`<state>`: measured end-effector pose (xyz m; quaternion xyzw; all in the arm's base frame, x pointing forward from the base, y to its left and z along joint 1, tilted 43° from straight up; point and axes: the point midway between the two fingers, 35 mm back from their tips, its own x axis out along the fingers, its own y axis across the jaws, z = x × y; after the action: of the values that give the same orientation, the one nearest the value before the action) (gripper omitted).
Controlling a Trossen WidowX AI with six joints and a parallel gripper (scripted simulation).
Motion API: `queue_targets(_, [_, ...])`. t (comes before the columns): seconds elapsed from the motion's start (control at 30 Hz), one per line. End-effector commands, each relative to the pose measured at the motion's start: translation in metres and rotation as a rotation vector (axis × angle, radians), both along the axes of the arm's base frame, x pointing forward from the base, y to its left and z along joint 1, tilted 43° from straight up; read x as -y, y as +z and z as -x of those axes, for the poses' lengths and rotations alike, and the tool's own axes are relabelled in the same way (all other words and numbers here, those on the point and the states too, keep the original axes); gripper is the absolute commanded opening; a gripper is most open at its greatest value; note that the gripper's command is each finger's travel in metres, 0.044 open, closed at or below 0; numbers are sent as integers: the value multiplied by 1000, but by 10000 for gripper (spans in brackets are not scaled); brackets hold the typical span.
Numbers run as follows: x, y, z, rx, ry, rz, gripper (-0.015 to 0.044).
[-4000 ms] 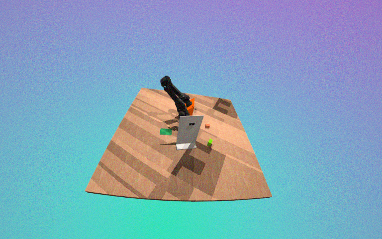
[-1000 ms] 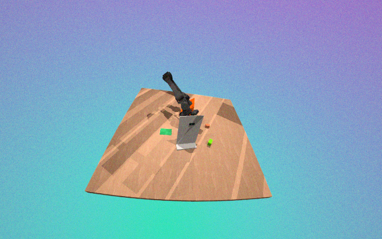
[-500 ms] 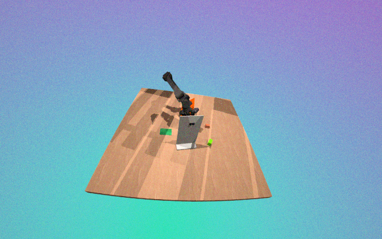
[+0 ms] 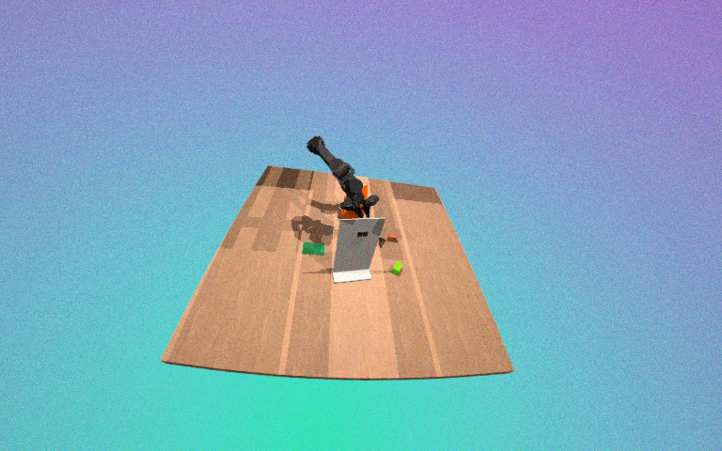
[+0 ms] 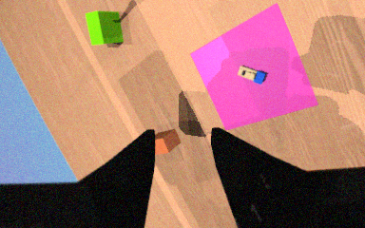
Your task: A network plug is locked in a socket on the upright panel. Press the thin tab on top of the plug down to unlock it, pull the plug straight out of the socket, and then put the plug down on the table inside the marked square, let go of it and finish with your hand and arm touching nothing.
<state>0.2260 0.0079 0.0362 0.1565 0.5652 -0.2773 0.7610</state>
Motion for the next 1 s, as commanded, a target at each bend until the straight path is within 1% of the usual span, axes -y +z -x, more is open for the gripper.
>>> queue_targets(0.0, [-12,15,-3,7,-6,2,156])
queue_targets(0.3, [-34,42,-3,11,-7,5,156])
queue_targets(0.4, [-36,44,-3,12,-7,5,156])
queue_targets(0.77, [-36,44,-3,12,-7,5,440])
queue_targets(0.97, [-36,44,-3,12,-7,5,440])
